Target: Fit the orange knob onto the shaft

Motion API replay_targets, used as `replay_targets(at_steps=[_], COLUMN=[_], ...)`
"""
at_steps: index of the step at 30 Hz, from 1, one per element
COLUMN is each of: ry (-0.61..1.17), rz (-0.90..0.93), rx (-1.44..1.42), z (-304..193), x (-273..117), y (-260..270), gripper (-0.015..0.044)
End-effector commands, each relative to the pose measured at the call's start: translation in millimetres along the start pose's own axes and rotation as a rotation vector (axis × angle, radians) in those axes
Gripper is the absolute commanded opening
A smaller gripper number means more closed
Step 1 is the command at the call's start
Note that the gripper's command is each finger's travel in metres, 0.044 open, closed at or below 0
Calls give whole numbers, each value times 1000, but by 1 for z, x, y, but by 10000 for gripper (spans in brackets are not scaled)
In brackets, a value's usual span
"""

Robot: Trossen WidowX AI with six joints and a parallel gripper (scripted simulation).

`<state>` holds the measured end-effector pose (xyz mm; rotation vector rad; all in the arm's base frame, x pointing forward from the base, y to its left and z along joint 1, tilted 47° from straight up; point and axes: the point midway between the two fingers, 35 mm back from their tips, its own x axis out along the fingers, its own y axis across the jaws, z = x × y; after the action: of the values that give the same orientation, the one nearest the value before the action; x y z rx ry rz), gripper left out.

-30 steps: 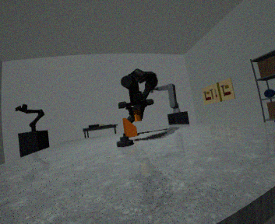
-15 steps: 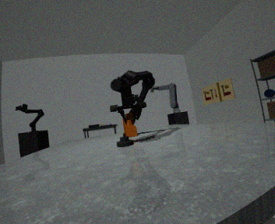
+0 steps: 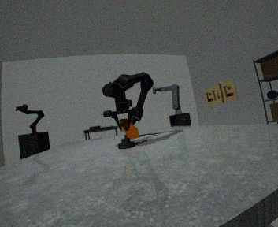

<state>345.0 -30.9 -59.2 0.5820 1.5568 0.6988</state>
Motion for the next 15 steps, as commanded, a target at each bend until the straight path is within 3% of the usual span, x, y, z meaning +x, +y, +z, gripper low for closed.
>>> replay_targets(at_steps=[1, 8, 15], ry=[-5, -5, -5], rz=[-7, -6, -6], rx=[-10, -10, -16], z=[2, 2, 3], x=[3, 23, 19], y=[-2, -2, -2], gripper=[0, 0, 0])
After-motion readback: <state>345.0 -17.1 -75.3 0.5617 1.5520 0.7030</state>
